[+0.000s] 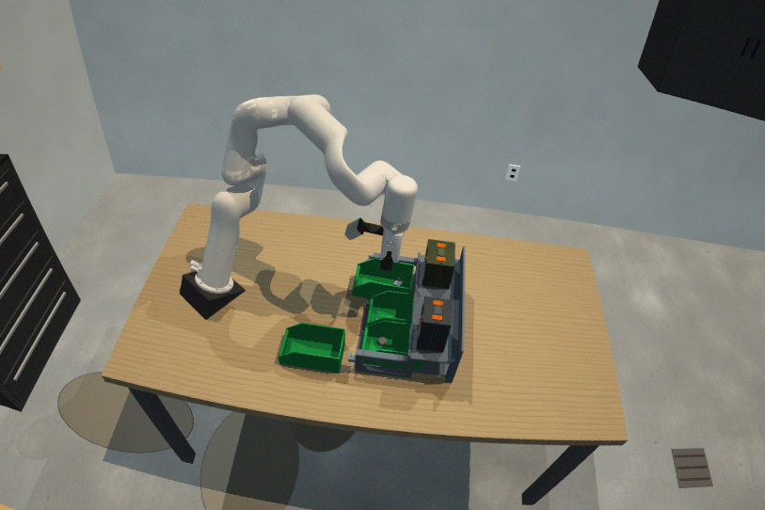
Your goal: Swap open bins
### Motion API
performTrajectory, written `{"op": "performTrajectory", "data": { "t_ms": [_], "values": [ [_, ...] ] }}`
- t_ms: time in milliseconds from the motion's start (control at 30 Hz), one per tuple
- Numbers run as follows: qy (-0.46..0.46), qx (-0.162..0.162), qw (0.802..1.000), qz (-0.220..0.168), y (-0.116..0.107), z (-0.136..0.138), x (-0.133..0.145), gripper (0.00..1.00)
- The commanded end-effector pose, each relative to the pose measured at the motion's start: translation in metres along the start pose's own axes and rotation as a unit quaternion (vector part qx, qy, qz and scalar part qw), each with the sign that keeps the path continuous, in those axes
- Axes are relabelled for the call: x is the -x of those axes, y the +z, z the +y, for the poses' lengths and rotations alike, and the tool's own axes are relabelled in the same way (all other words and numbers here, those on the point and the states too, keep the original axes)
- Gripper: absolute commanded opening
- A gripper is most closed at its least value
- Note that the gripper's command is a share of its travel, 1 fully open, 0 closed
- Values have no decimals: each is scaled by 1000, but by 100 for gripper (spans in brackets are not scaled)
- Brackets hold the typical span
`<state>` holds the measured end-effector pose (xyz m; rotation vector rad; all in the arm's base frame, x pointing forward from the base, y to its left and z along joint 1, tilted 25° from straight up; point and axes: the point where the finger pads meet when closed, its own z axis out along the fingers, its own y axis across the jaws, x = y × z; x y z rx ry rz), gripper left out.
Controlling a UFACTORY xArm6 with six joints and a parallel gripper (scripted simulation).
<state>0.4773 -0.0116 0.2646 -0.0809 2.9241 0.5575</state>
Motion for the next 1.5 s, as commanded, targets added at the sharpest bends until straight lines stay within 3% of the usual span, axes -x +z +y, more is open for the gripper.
{"op": "performTrajectory", "data": {
  "t_ms": [0, 433, 600, 767, 933, 1000, 1033, 1167, 1367, 1467],
  "values": [
    [0, -1, 1000, -2, -2, 0, 1, 0],
    [-50, -1, 999, -4, -1, 5, -6, 0],
    [-188, -3, 982, -10, 4, 17, -26, 0],
    [-325, -7, 946, -11, 12, 31, -57, 0],
    [-451, -13, 893, -8, 24, 42, -89, 0],
    [-451, -13, 893, -8, 24, 42, -89, 0],
    [-520, -15, 854, -10, 26, 44, -95, 0],
    [-587, -20, 809, -9, 33, 48, -112, 0],
    [-706, -25, 707, -24, 37, 49, -119, 0],
    [-707, -25, 707, -24, 37, 49, -119, 0]
  ]
}}
